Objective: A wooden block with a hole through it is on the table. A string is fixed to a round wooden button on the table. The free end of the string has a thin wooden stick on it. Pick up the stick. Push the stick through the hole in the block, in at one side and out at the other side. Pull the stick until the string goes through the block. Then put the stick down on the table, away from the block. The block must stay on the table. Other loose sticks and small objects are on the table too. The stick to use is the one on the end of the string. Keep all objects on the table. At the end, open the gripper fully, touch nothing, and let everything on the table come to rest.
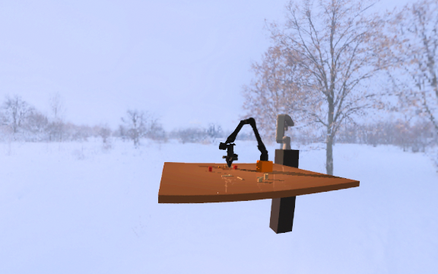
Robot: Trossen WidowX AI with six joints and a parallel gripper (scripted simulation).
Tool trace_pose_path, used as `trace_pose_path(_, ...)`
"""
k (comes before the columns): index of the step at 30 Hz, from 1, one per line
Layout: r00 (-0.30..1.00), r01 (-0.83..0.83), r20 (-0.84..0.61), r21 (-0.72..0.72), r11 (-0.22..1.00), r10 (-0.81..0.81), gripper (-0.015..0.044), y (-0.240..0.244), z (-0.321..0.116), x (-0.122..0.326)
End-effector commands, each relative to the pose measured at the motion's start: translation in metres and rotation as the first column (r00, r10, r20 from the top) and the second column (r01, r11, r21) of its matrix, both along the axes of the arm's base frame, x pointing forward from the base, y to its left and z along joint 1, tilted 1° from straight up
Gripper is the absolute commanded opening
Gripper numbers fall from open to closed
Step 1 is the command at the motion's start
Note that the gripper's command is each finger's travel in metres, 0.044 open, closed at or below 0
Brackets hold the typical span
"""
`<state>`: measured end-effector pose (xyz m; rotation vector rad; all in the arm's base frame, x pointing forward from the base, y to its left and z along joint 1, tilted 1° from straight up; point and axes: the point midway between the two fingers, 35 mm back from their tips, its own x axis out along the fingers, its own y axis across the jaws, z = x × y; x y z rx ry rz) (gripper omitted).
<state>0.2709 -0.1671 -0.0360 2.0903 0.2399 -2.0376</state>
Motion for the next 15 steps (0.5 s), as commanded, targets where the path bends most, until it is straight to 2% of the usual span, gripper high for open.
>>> trace_pose_path(1, 1.000, -0.004, 0.000, 0.005, 1.000, 0.004, 0.0000, 0.000, -0.001, -0.007)
trace_pose_path(15, 1.000, -0.004, -0.001, 0.005, 1.000, 0.004, 0.0000, -0.005, -0.001, -0.026)
